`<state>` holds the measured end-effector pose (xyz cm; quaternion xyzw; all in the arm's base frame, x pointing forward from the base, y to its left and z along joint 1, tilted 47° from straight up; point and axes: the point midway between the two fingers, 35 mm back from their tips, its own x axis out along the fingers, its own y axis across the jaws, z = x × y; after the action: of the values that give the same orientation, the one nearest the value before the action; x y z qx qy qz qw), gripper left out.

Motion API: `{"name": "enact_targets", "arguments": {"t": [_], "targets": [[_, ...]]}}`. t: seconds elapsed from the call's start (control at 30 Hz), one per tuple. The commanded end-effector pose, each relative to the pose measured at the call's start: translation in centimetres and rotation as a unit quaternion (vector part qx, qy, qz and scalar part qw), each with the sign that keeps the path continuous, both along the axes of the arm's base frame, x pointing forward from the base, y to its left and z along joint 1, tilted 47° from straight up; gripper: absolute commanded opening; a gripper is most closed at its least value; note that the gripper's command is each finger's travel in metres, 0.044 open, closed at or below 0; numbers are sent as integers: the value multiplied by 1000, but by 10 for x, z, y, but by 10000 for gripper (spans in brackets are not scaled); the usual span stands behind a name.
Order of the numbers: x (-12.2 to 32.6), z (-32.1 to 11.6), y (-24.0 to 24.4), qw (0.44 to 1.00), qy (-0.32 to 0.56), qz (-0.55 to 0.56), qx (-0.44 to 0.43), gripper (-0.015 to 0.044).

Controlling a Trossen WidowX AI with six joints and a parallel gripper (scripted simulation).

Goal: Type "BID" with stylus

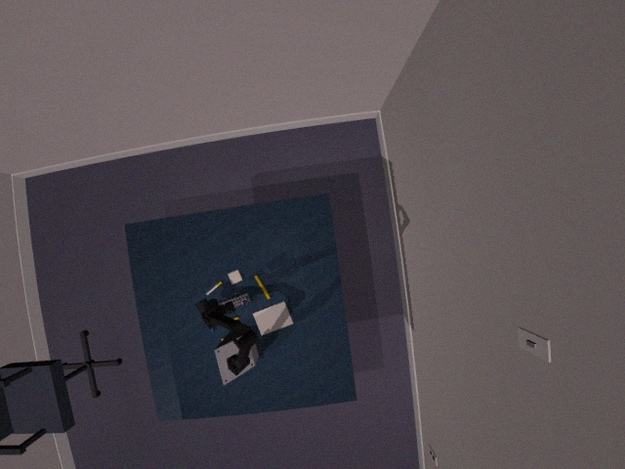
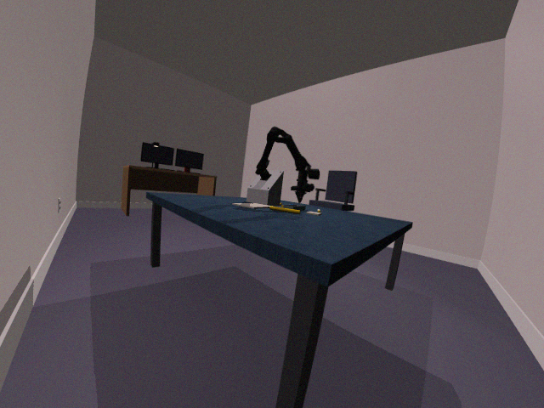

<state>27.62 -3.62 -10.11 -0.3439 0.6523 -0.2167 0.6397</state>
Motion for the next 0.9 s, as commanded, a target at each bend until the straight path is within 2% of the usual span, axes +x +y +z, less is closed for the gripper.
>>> {"name": "enact_targets", "arguments": {"t": [0.0,0.1,0.23,0.67,0.87], "targets": [[-1,-1,-1,1000,4,0,-5,0],[2,6,-7,1000,4,0,-4,0],[10,42,-40,1000,4,0,-6,0],[10,46,-44,1000,4,0,-6,0],[21,90,-84,1000,4,0,-7,0]]}}
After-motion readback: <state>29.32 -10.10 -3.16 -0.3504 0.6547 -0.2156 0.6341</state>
